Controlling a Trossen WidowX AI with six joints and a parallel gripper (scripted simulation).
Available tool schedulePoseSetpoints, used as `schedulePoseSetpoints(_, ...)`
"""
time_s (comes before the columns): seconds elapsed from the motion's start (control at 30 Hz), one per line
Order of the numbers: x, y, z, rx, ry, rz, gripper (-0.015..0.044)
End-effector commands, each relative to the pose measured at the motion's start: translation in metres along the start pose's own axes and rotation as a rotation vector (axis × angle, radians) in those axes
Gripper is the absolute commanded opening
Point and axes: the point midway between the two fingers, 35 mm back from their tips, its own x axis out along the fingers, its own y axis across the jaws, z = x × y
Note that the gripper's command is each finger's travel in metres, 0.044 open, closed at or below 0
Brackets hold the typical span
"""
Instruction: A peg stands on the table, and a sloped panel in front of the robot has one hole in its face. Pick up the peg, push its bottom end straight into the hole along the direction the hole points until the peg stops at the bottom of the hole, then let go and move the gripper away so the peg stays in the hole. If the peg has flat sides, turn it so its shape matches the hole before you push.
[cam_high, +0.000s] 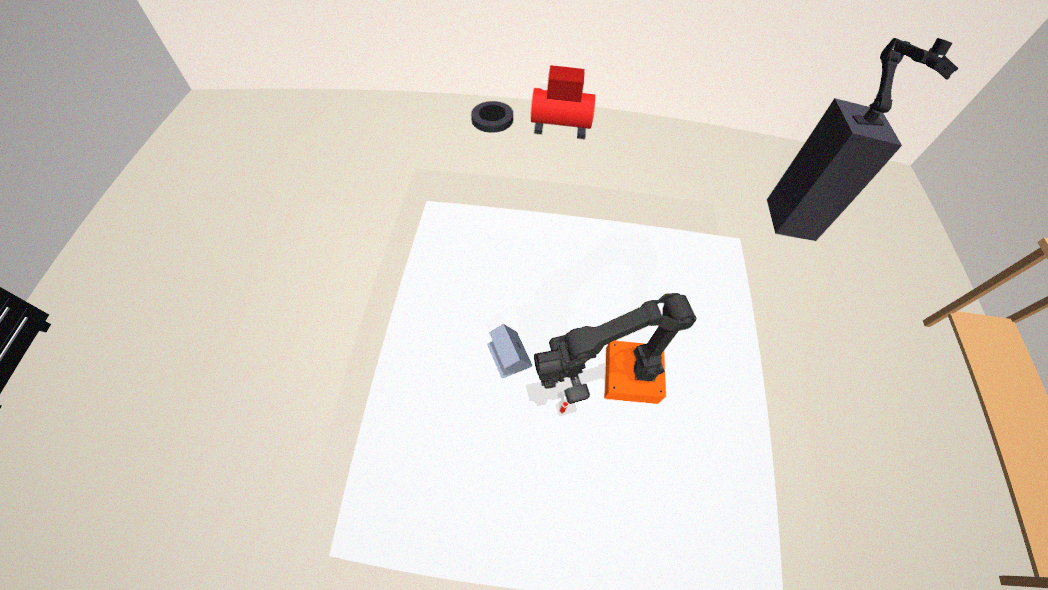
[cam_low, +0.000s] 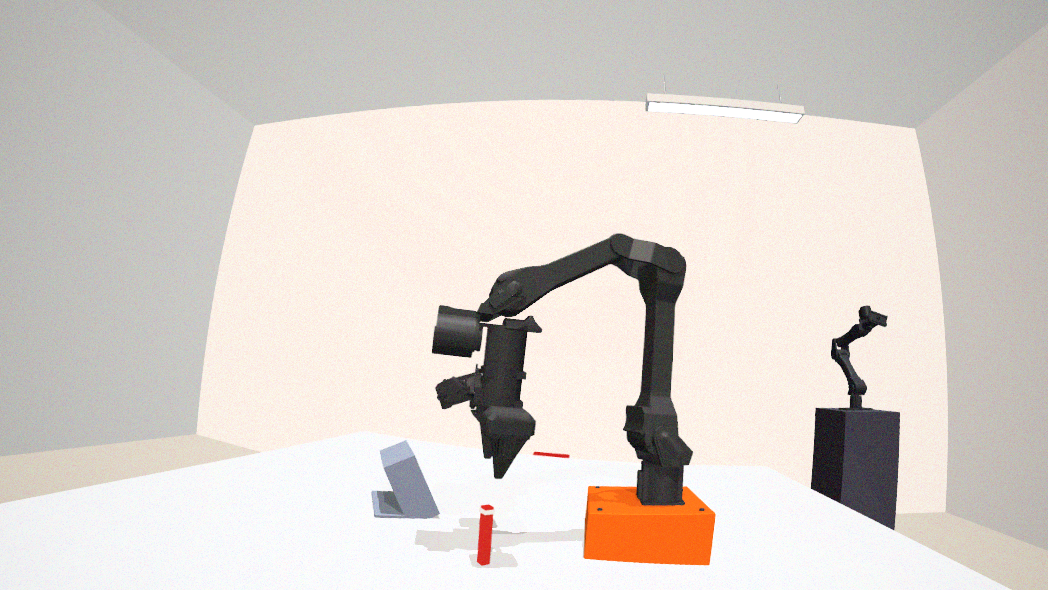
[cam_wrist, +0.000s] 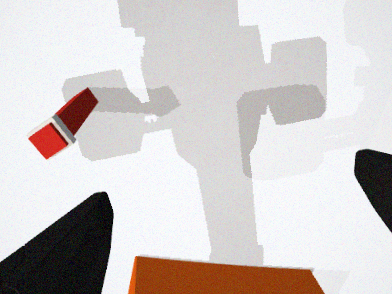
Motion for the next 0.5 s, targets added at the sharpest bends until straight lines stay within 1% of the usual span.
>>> schedulePoseSetpoints(0.0, 0.002, 0.015, 0.006, -0.085, -0.003, 0.023, 0.0440)
schedulePoseSetpoints(0.47, 0.008, 0.069, 0.016, -0.371, -0.005, 0.086, 0.0440)
